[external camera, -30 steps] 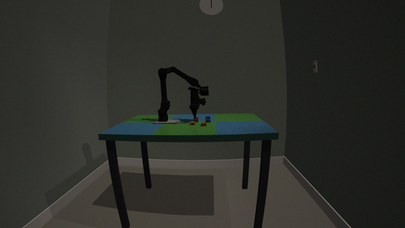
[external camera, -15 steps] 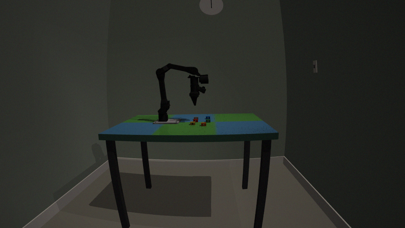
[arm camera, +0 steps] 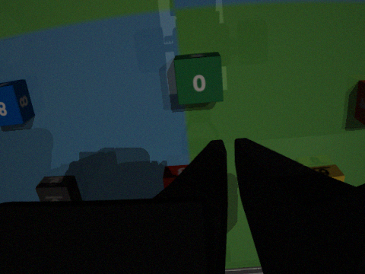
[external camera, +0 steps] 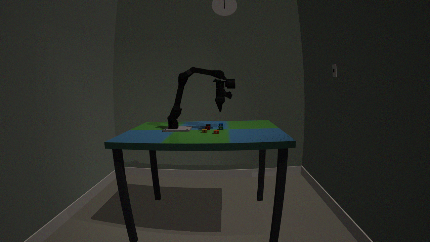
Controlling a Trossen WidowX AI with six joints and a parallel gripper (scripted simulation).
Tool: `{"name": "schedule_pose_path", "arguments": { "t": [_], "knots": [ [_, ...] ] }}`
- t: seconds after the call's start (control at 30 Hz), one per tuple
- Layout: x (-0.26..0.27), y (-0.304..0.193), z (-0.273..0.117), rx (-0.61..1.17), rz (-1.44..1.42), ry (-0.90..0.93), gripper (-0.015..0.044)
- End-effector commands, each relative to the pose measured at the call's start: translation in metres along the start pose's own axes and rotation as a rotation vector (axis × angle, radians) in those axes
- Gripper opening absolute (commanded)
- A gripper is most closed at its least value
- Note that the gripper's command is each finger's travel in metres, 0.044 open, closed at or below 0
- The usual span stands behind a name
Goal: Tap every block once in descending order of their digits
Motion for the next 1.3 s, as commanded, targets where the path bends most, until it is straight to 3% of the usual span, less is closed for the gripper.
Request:
{"name": "schedule_pose_path", "arguments": {
  "t": [0.0, 0.27, 1.27],
  "knots": [
    [-0.001, 0.007, -0.002, -0.009, -0.005, 0.001, 0.0020],
    [-0.001, 0.008, 0.076, -0.009, -0.005, 0.001, 0.0020],
    [-0.001, 0.008, 0.109, -0.009, -0.005, 0.001, 0.0020]
  ]
}}
Point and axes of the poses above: the point midway between the two fingers, 35 mm back from their tips, its own z axis out along the fingers, its own x axis across the jaws, y = z × x, the point moved 8 cm from there along -z, back along the fingers, and after that the axes turned 5 degrees about z, right-handed, at the moved point
